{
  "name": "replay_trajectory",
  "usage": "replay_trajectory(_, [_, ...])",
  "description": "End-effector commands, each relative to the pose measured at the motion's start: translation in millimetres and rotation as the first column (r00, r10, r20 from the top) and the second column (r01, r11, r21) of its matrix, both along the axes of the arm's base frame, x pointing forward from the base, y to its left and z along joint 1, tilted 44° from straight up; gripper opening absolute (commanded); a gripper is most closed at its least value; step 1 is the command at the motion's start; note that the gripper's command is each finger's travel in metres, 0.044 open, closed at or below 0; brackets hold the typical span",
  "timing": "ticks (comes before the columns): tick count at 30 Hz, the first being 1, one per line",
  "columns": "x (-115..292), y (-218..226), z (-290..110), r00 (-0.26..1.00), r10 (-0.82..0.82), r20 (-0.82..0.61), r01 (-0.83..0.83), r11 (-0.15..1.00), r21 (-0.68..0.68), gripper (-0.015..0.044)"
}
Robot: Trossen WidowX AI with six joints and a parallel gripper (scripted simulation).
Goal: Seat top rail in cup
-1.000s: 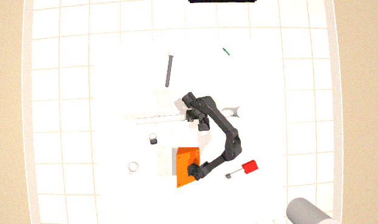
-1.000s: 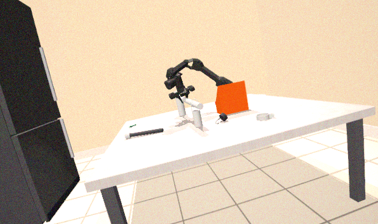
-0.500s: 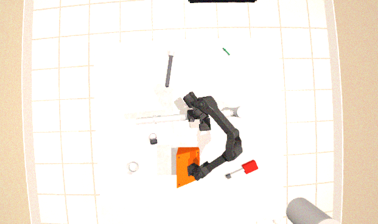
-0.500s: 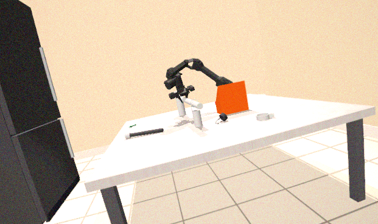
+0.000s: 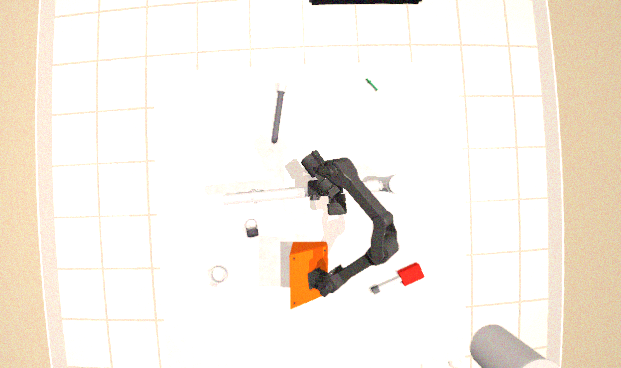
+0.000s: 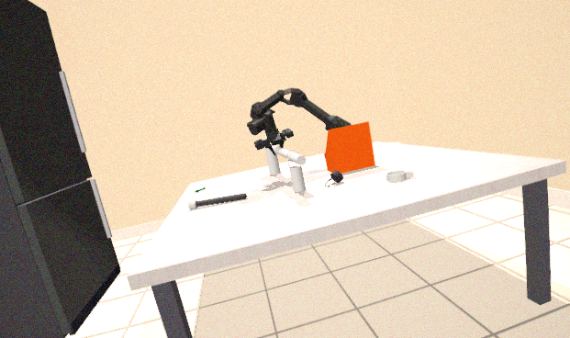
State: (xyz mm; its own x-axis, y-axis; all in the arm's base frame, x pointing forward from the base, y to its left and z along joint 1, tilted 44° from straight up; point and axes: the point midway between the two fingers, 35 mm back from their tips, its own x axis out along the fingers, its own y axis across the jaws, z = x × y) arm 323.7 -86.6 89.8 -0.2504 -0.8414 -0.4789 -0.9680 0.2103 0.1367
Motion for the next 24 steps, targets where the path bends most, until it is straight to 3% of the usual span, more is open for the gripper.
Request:
replay_trajectory(1, [0.3,0.6,0.0,1.000,0.002,0.002,-0.002,1.000,-0.001,0.0157])
replay_trajectory(12, [2.4,27.3,0.2,0.999,0.041,0.014,-0.041,0.999,0.020,0.0440])
replay_trajectory(24, [4.7,71.1,10.0,0.990,0.129,0.051,-0.132,0.989,0.062,0.0440])
